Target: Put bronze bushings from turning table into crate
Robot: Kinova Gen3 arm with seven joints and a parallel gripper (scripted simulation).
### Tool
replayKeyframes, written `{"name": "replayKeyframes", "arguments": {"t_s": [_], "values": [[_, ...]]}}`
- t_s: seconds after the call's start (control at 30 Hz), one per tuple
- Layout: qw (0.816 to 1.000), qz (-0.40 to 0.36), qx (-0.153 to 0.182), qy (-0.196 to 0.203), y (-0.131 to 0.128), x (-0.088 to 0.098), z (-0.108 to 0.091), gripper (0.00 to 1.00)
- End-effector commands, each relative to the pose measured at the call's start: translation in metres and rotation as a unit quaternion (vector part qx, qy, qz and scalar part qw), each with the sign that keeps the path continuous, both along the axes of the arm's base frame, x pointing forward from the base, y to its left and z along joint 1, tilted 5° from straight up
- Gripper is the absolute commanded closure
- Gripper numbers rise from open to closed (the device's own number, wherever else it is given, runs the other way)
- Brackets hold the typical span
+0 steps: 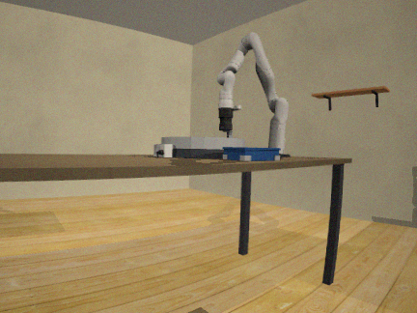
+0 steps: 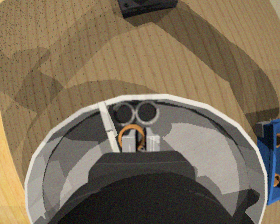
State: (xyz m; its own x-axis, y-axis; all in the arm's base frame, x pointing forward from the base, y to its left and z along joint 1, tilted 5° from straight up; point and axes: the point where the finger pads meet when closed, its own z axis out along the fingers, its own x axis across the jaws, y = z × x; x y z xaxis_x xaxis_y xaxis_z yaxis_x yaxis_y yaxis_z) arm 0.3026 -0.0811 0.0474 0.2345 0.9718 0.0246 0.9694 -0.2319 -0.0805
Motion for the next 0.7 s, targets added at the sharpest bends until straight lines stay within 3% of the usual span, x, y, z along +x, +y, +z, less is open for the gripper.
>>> {"name": "replayKeyframes", "arguments": {"t_s": [0.0,0.67], "values": [[1.000,0.000,-0.001,-0.002,-0.0008,0.0015,0.0046,1.00],[1.000,0.000,-0.001,-0.002,-0.0012,0.0020,0.0135,1.00]]}}
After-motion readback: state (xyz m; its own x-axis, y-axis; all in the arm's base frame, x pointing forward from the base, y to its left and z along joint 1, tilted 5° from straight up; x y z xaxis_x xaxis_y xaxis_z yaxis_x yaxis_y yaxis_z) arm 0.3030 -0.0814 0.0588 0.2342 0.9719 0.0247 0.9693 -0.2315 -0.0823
